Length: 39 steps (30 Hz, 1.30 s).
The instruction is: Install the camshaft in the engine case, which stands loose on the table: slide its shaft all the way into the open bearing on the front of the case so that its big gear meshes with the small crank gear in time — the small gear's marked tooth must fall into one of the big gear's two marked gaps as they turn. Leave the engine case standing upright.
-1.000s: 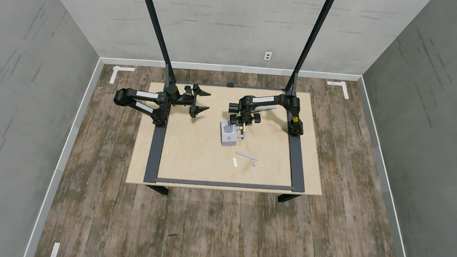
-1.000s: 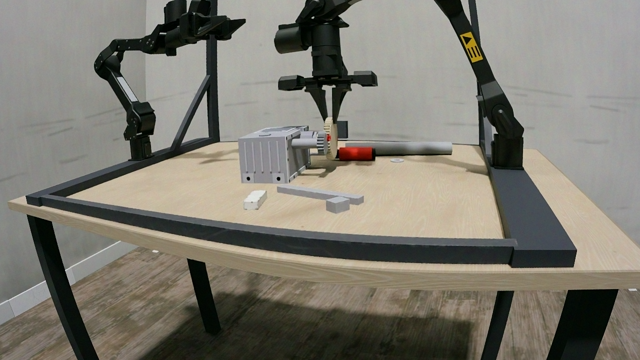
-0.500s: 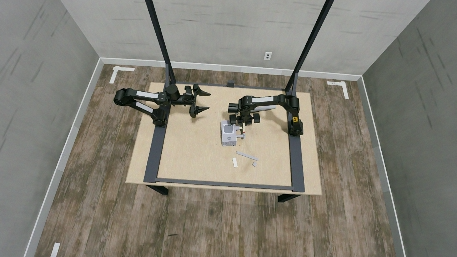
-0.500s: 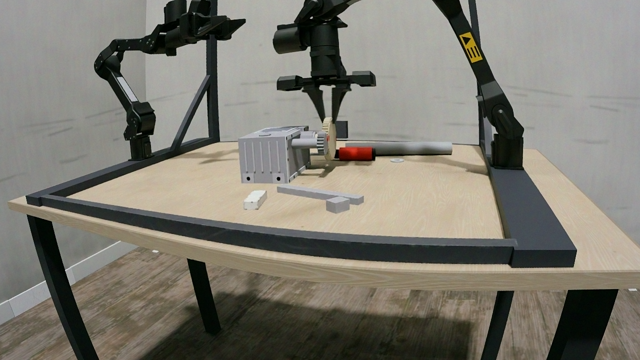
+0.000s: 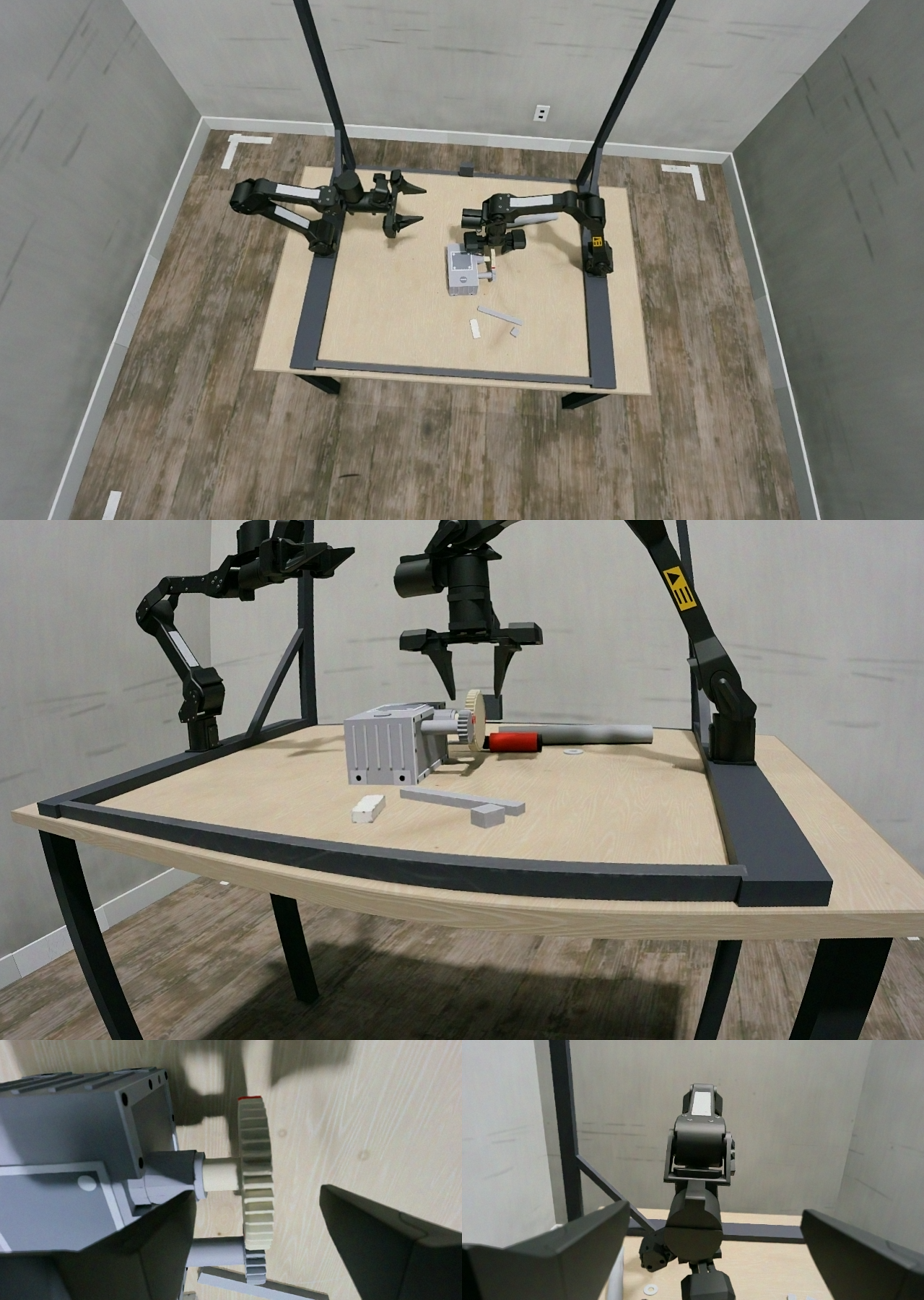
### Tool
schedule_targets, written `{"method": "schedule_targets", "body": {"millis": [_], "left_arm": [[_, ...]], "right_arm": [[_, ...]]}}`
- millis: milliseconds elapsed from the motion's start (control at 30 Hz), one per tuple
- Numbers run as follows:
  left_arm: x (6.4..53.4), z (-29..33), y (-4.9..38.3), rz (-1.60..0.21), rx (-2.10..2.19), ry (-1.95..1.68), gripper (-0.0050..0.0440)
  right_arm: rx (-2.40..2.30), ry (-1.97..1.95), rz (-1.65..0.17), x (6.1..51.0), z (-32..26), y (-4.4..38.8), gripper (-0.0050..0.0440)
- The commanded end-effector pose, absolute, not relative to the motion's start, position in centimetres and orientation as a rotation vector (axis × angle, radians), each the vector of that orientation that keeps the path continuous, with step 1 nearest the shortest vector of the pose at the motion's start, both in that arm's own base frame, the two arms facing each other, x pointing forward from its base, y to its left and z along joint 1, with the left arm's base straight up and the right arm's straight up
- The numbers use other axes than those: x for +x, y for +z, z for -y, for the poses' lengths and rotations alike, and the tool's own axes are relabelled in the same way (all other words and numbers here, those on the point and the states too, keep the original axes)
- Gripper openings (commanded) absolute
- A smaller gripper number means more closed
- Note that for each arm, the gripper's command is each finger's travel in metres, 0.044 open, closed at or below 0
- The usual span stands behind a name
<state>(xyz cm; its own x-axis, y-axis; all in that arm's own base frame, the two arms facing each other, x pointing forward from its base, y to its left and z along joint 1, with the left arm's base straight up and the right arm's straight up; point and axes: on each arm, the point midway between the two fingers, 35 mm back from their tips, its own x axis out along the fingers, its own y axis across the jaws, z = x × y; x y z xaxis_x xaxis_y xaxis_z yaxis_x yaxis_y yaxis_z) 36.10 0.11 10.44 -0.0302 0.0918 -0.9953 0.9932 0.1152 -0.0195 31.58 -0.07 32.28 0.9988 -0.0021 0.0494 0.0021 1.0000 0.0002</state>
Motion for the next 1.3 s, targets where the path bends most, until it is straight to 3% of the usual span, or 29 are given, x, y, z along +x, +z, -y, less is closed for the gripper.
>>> {"method": "schedule_targets", "body": {"millis": [0,667,800,1267], "left_arm": [[36.6,-0.2,11.2,-1.324,1.187,-1.078,0.0275],[36.5,-0.2,12.2,-1.320,1.189,-1.075,0.0275],[36.6,-0.2,15.9,-1.295,1.201,-1.052,0.0275],[36.1,-0.2,17.8,-1.313,1.192,-1.068,0.0275]], "right_arm": [[0.005,0.009,0.089,31.4,-0.2,33.9,0.0400],[0.005,0.009,0.089,31.4,-0.2,33.9,0.0400],[0.005,0.009,0.089,31.4,-0.2,33.9,0.0400],[0.005,0.009,0.089,31.4,-0.2,33.9,0.0400]]}}
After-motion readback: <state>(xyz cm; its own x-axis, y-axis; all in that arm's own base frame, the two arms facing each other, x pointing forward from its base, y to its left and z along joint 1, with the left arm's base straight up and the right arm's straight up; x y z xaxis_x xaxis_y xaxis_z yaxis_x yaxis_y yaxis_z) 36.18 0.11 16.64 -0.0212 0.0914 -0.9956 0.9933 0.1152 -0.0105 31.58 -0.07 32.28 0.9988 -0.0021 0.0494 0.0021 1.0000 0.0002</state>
